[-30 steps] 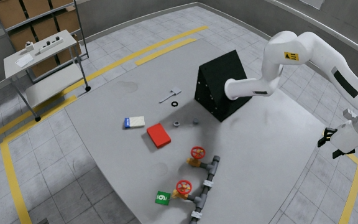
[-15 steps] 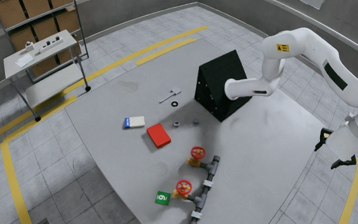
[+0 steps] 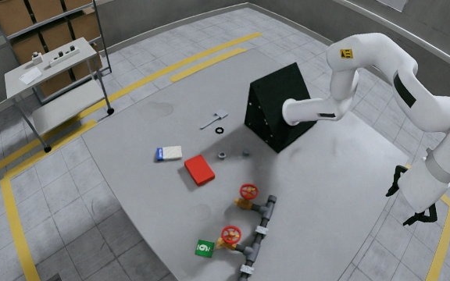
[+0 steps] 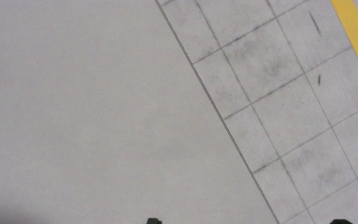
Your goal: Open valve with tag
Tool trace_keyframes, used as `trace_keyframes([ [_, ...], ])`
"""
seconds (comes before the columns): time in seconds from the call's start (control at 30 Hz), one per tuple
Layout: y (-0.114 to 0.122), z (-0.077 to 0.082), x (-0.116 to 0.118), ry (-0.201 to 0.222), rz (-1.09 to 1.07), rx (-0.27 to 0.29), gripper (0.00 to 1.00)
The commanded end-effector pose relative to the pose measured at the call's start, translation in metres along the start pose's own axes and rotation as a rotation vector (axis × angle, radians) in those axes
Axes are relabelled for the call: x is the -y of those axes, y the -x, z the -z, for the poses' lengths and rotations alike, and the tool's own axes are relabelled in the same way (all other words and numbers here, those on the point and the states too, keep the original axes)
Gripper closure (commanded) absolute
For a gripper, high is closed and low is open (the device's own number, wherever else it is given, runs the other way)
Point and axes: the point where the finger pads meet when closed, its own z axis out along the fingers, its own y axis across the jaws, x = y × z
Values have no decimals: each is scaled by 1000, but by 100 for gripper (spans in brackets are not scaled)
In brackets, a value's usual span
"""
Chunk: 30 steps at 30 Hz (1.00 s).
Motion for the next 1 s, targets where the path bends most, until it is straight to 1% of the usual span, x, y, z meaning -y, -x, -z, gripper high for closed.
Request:
trace_keyframes([
  [0.0, 8, 2, -3, 9, -42, -4, 0],
  [0.03, 24, 2, -5, 20, -122, -10, 0],
  [0.13, 34, 2, -6, 26, -171, -14, 0],
  [0.5, 97, -4, -10, 54, -481, -41, 0],
  [0.57, 97, -4, -10, 54, -481, -41, 0],
  [0.6, 113, -7, -10, 58, -558, -48, 0],
  [0.7, 122, -9, -10, 60, -603, -51, 0],
  [0.97, 166, -20, -6, 64, -819, -68, 0],
])
